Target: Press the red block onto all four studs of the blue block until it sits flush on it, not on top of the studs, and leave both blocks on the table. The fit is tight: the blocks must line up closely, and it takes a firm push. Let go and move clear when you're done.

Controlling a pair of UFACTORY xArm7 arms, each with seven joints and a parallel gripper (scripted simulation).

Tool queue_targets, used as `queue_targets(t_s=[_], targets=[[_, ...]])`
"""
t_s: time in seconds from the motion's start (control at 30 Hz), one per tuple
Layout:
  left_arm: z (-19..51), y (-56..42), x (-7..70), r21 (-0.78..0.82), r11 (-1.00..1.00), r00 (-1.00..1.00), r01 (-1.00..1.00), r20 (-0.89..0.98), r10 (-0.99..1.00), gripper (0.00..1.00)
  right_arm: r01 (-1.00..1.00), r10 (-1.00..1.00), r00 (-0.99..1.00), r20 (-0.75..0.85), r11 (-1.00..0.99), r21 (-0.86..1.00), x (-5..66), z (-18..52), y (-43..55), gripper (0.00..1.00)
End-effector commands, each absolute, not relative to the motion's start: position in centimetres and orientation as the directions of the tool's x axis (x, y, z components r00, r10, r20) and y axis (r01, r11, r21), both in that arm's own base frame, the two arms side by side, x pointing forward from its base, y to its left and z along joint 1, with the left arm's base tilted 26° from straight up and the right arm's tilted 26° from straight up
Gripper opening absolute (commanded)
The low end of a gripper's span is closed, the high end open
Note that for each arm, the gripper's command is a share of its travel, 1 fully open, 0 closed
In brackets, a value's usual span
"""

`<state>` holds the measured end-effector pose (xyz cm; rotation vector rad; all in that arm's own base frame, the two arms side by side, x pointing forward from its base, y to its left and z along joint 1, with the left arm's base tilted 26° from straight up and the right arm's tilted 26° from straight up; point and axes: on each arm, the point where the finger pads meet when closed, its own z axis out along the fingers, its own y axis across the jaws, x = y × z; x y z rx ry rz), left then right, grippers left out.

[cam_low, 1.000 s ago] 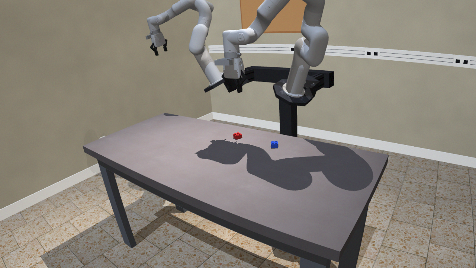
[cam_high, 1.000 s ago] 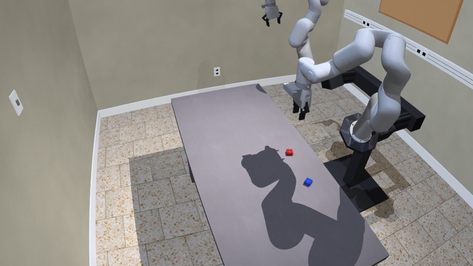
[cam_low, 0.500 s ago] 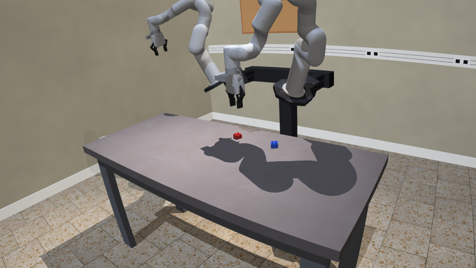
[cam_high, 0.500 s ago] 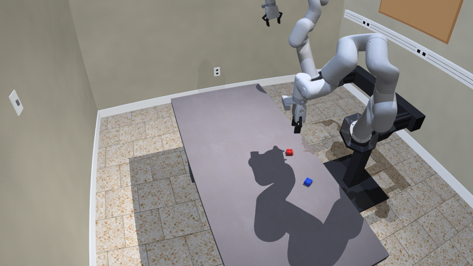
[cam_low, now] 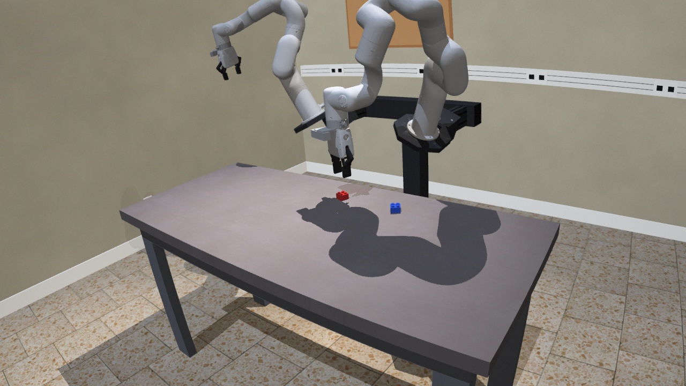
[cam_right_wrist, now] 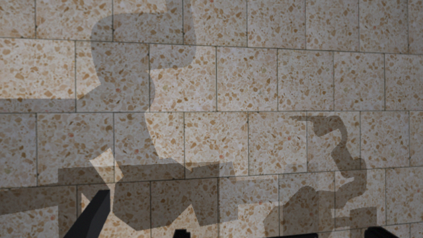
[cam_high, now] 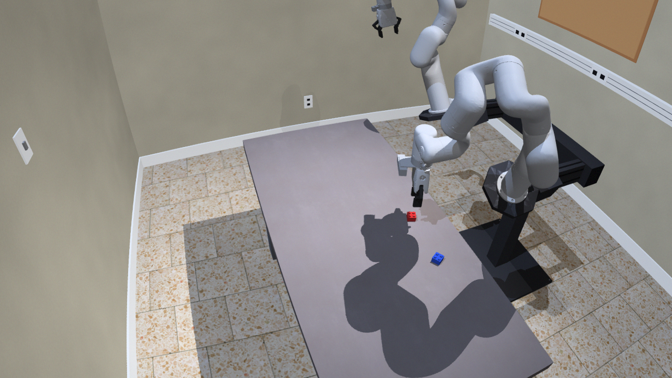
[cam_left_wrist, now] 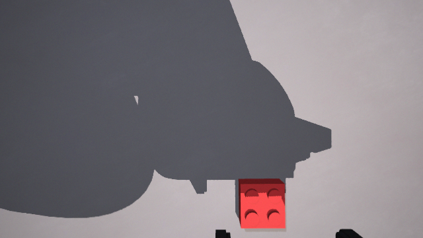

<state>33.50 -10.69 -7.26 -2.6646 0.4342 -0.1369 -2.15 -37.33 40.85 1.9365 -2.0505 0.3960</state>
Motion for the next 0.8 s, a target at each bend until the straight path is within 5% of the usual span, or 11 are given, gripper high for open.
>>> queue_targets(t_s=[0.0, 0.77], targets=[[-8.3, -10.7, 34.3, -0.434, -0.856, 0.942, -0.282, 0.041, -0.332, 0.59, -0.998, -0.917, -0.053, 0.396, 0.058, 0.0, -2.2, 41.0, -37.3, 1.0], [-11.9, -9.0, 35.1, -0.434, -0.855, 0.942, -0.283, 0.041, -0.332, 0.59, -0.998, -0.917, -0.053, 0.396, 0.058, 0.0, -2.2, 41.0, -37.3, 1.0]])
